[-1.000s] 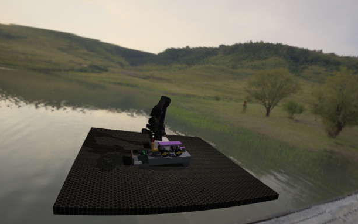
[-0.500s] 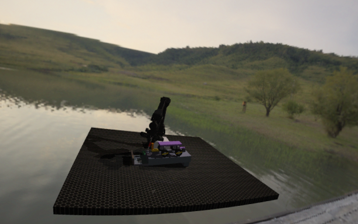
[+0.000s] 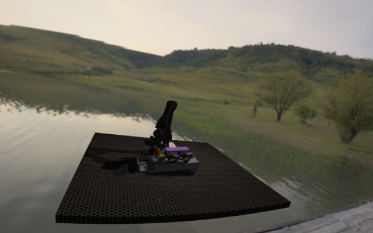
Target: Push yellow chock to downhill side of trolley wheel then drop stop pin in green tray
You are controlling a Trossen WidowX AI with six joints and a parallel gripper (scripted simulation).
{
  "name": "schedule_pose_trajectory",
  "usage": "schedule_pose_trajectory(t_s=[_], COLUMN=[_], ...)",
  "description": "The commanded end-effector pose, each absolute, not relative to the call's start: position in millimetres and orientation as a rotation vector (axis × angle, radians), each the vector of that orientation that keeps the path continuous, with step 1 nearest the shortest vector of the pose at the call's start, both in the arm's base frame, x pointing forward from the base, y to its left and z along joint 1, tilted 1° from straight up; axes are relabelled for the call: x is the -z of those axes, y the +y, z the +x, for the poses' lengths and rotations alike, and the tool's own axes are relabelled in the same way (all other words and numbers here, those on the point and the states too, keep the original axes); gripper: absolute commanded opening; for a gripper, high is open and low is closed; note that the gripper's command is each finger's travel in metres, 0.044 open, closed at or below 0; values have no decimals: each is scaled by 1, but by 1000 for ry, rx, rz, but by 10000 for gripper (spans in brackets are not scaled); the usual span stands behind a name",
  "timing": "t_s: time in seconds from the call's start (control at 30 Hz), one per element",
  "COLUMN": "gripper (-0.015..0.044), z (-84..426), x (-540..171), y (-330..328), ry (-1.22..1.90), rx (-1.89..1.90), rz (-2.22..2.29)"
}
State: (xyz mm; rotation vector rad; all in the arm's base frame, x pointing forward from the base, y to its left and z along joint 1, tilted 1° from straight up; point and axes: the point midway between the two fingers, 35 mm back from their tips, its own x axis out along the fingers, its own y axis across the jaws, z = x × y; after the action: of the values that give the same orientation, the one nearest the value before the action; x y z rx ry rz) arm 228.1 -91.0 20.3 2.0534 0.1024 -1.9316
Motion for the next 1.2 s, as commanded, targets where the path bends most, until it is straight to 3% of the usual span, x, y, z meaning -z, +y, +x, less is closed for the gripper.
schedule_pose_trajectory(t_s=[0.0, 1.17], gripper=[190, 190], z=[228, 219], x=[-19, -2], y=[-88, -60], ry=[97, 100], rx=[1929, 1931], rz=[2054, 2055])
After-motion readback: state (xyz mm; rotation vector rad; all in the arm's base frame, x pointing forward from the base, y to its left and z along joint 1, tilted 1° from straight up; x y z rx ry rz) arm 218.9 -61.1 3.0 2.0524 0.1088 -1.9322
